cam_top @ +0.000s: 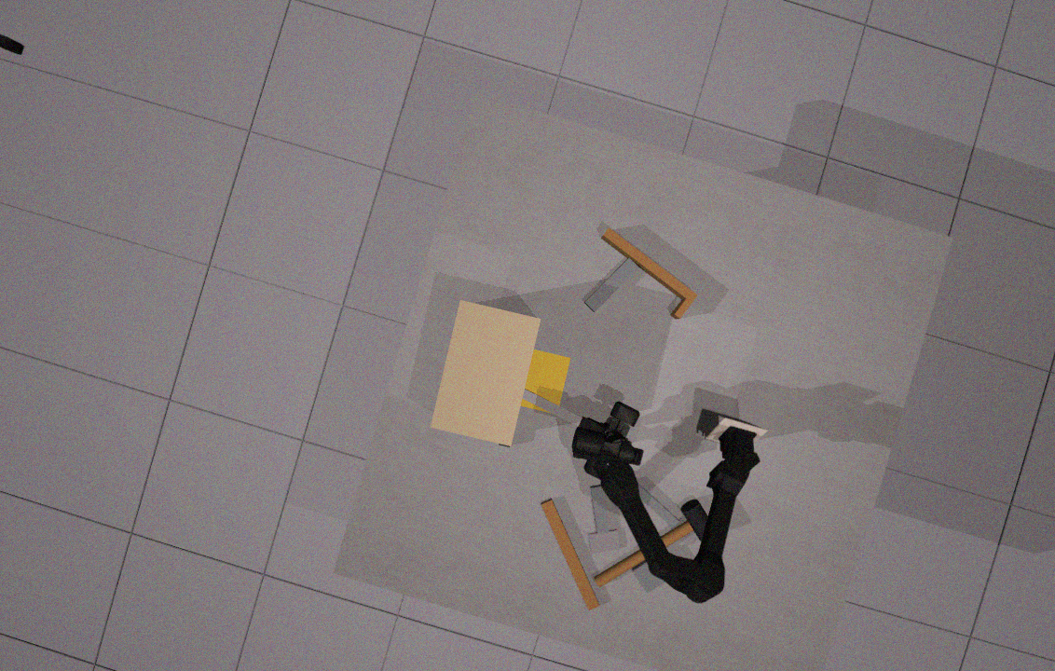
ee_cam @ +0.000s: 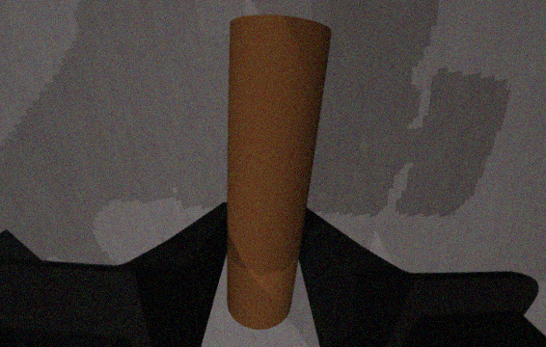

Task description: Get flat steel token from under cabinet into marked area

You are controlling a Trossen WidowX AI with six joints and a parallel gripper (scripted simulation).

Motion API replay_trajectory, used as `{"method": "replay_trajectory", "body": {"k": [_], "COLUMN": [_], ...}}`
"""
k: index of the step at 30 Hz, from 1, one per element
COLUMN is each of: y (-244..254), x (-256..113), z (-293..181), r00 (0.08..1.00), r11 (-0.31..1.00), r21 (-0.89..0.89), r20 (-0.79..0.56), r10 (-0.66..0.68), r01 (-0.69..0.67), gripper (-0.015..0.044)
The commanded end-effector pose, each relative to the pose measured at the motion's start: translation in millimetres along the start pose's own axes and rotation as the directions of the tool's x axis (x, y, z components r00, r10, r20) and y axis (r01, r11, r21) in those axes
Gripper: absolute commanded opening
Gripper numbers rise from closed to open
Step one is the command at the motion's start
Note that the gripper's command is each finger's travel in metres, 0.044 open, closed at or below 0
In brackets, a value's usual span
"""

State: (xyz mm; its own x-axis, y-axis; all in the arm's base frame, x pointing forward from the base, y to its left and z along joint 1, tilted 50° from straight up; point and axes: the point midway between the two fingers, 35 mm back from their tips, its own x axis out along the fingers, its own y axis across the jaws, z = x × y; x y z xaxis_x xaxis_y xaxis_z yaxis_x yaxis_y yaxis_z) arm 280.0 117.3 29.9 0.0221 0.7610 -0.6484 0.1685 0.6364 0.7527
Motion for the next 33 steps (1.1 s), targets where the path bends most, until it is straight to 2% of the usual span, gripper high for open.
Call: {"method": "replay_trajectory", "body": {"k": [1, 33], "y": [-0.2, 2.5], "x": [0.8, 0.8], "z": [-9.1, -47.0], "r00": [1.000, 1.000], "r11": [1.000, 1.000], "r21": [0.008, 0.009], "r20": [-0.005, -0.006], "r10": [-0.001, -0.001], "r01": [0.001, 0.001], "gripper": [0.0000, 0.0000]}}
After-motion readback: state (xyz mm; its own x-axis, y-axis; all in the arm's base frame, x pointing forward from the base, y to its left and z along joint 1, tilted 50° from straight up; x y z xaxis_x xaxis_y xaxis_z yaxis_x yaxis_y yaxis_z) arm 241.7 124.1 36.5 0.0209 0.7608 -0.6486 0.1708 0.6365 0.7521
